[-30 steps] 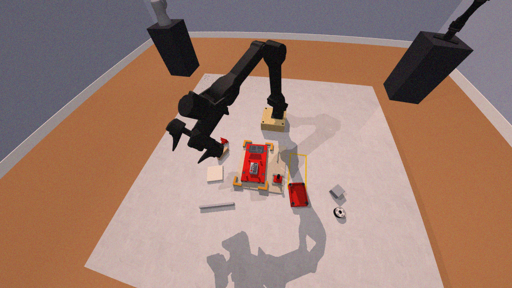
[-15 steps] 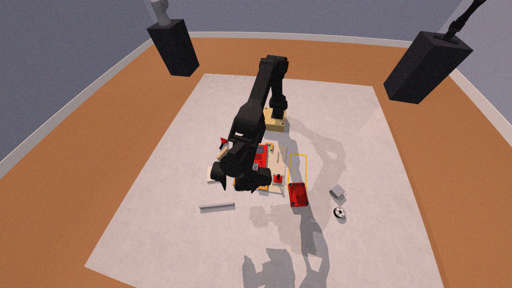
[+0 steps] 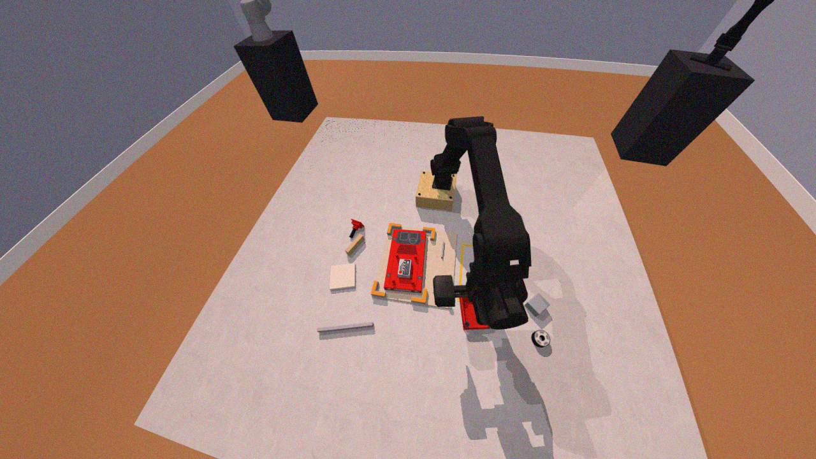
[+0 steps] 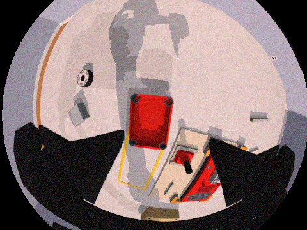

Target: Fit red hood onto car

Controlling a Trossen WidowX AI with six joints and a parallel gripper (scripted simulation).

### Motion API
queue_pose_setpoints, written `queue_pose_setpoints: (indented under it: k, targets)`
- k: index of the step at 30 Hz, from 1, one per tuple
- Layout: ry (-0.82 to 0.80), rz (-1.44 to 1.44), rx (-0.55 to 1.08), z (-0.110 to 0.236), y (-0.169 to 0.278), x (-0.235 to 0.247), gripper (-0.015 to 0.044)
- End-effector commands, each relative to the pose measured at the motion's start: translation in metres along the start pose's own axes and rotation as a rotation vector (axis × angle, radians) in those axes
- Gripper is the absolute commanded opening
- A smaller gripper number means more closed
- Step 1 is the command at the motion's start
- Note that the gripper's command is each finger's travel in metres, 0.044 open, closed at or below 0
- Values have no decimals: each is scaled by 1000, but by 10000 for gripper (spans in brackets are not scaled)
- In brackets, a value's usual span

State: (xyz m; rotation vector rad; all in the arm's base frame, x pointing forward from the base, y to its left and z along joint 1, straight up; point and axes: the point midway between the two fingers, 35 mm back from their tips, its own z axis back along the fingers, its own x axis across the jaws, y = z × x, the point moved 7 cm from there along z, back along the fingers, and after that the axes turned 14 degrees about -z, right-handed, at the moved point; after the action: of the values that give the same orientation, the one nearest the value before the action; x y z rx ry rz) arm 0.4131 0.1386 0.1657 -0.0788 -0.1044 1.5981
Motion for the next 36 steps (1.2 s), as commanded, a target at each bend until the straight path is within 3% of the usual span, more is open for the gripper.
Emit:
queue_pose_setpoints:
  k: [1,36]
  targets:
    - [6,-8,77,-8,11,26,440]
    - [6,-8,77,-28,8,25,440]
